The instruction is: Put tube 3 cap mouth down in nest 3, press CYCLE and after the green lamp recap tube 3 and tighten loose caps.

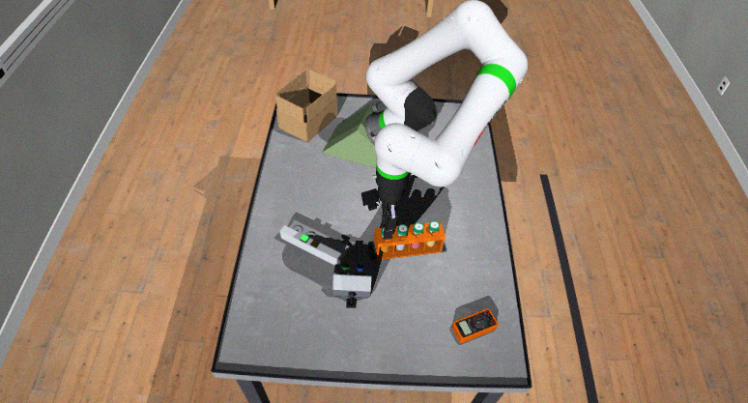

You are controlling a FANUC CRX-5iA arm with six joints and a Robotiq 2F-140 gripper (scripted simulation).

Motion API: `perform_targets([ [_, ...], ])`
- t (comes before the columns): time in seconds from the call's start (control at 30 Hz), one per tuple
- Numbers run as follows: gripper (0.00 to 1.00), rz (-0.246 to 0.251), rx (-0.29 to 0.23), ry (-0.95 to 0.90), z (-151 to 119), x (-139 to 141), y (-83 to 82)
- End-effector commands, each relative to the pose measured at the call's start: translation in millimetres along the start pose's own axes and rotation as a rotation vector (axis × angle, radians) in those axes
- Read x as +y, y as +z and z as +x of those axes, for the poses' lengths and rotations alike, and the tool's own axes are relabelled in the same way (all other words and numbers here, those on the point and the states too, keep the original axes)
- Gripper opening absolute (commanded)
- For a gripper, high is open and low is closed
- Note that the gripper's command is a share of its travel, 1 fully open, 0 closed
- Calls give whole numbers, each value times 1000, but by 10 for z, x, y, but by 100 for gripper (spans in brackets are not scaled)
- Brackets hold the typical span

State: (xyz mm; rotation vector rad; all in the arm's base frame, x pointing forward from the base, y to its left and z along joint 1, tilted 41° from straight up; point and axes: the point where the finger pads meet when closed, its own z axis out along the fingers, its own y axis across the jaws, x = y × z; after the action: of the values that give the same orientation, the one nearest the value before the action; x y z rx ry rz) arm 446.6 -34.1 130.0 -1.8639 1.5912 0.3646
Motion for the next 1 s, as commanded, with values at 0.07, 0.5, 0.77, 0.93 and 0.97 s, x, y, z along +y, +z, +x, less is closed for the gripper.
perform_targets([
  [0.07, 30, 0, 3, 114, 3, -3, -8],
  [0.5, 41, 0, 3, 223, 3, -3, -7],
  [0.77, 41, 0, 3, 223, 3, -3, -36],
  [0.93, 41, 0, 3, 223, 3, -3, -157],
  [0.97, 41, 0, 3, 223, 3, -3, -187],
])
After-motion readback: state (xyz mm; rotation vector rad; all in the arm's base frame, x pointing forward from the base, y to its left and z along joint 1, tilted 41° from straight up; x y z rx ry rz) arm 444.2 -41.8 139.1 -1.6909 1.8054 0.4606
